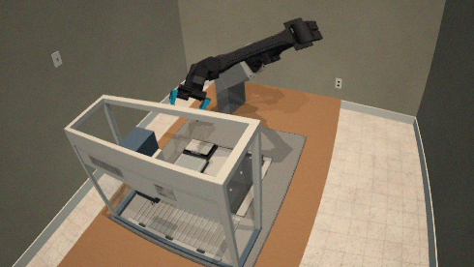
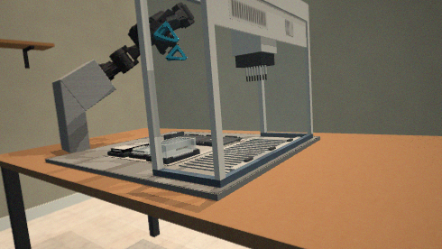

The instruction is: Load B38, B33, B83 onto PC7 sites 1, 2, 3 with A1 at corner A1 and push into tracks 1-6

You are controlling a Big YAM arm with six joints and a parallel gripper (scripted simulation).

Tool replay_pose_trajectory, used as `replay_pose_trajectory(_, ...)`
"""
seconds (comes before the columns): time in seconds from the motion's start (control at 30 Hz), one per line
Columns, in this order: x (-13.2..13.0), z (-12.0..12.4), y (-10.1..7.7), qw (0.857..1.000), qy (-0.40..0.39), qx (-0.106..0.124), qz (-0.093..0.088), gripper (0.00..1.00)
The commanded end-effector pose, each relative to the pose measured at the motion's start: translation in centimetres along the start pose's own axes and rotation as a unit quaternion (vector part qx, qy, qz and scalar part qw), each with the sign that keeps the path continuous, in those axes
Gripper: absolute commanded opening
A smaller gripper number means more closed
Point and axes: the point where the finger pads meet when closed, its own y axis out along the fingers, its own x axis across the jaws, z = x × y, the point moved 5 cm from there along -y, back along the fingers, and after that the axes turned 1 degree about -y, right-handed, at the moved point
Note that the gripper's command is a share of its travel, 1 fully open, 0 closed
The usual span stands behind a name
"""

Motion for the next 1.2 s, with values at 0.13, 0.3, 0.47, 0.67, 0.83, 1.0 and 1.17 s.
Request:
replay_pose_trajectory(0.13,-0.2,-0.3,-0.1,1.000,-0.002,-0.003,0.002,1.00)
replay_pose_trajectory(0.3,-0.2,-0.3,-0.1,1.000,-0.002,-0.003,0.002,1.00)
replay_pose_trajectory(0.47,-0.2,-0.3,-0.1,1.000,-0.002,-0.003,0.002,1.00)
replay_pose_trajectory(0.67,-0.1,0.1,2.1,0.999,0.015,0.047,-0.012,1.00)
replay_pose_trajectory(0.83,0.4,2.2,2.9,0.992,0.054,0.112,-0.020,1.00)
replay_pose_trajectory(1.0,1.6,3.8,3.4,0.981,0.089,0.171,-0.033,1.00)
replay_pose_trajectory(1.17,2.3,5.3,3.4,0.970,0.115,0.211,-0.041,1.00)
